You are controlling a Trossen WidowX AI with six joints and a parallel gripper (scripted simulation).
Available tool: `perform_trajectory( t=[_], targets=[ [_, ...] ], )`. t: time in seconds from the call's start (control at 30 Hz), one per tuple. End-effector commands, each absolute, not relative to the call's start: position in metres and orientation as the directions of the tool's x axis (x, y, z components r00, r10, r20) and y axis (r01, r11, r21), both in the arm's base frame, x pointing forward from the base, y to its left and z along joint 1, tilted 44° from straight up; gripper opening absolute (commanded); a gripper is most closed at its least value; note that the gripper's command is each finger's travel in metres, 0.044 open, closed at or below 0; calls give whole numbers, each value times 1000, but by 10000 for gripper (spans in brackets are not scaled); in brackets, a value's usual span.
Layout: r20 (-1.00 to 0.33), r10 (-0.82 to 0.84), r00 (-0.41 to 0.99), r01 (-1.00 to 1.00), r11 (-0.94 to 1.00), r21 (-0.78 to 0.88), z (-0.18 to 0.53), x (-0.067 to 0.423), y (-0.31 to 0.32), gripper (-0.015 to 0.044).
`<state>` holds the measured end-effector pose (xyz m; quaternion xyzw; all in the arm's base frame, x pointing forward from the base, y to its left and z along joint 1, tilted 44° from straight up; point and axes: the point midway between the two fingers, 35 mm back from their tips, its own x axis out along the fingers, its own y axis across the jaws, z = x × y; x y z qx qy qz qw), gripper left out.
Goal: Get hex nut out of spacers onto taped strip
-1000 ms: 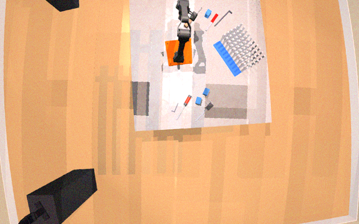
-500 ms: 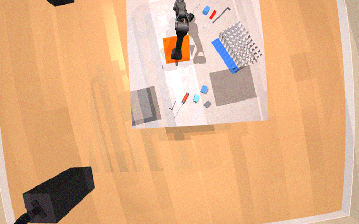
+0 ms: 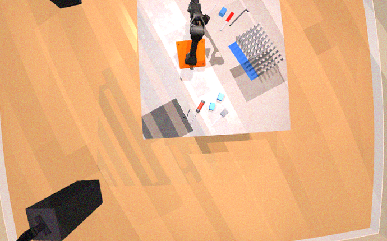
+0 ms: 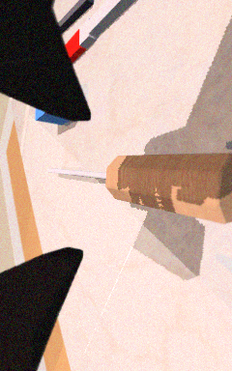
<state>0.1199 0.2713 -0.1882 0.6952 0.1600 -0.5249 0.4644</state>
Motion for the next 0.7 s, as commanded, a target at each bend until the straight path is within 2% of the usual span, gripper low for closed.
perform_trajectory(
  t=[0.0, 0.67],
  targets=[
    [-875, -269, 403, 711, -510, 484, -188, 121, 269, 280],
    [-875, -269, 403, 711, -510, 484, -203, 122, 257, 280]
  ],
)
